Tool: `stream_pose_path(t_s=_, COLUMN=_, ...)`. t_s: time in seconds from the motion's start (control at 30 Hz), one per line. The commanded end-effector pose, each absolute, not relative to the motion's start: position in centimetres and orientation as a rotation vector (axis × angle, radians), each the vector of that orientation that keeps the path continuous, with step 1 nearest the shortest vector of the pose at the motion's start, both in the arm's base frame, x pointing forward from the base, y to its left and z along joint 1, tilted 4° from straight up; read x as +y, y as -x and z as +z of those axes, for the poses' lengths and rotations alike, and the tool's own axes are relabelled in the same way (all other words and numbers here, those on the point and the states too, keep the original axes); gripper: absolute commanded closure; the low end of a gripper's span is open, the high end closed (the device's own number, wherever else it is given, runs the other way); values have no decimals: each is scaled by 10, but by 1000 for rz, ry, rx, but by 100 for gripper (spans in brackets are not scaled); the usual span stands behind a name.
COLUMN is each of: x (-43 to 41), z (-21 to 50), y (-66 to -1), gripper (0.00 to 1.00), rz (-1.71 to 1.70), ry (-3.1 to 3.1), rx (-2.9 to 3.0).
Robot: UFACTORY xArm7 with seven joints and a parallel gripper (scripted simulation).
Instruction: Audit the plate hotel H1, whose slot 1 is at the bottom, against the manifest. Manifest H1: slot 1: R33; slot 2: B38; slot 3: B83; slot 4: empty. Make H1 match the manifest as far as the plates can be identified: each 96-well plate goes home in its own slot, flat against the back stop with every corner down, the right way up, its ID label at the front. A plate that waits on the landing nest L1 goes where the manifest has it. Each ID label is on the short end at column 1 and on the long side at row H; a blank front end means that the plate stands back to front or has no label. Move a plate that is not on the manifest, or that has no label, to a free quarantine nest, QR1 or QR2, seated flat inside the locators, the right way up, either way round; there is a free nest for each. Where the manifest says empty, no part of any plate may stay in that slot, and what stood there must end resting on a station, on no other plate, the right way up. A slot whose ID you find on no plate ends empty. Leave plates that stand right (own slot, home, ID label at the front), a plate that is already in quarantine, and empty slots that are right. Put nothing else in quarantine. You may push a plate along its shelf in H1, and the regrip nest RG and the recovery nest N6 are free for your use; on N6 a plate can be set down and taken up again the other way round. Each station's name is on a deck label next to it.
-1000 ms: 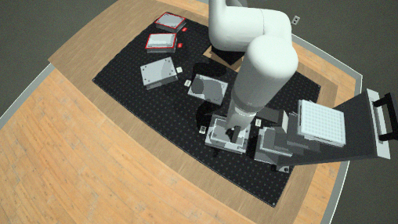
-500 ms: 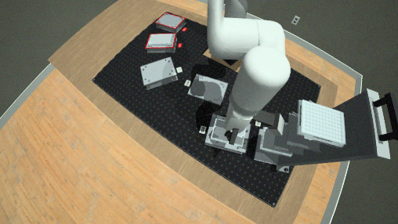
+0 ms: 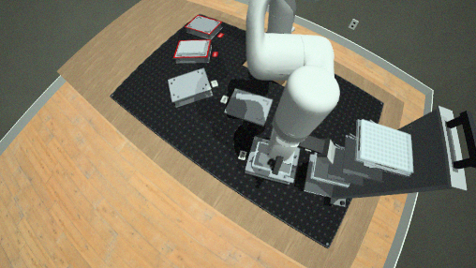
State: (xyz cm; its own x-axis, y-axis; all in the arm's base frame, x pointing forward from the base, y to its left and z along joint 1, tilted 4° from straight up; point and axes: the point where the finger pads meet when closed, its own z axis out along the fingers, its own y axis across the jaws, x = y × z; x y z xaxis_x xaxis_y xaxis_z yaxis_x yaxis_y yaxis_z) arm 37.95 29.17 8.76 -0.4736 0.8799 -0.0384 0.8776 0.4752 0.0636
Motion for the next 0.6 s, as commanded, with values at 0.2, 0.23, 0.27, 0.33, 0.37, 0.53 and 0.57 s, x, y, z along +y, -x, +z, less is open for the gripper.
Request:
stream_pose_path(t_s=0.2, x=293, z=73, y=-382, gripper=0, rz=59, ry=-1575, rx=2640)
stream_pose_path(t_s=0.23, x=293, z=71, y=-382, gripper=0, rz=59, ry=-1575, rx=2640)
stream_pose_path(t_s=0.27, x=293, z=71, y=-382, gripper=0, rz=59, ry=-1575, rx=2640)
stream_pose_path(t_s=0.33, x=293, z=69, y=-382, gripper=0, rz=59, ry=-1575, rx=2640)
stream_pose_path(t_s=0.37, x=293, z=68, y=-382, gripper=0, rz=59, ry=-1575, rx=2640)
stream_pose_path(t_s=0.53, x=293, z=59, y=-383, gripper=0, rz=59, ry=-1575, rx=2640)
stream_pose_path(t_s=0.57, x=293, z=58, y=-383, gripper=0, rz=59, ry=-1575, rx=2640)
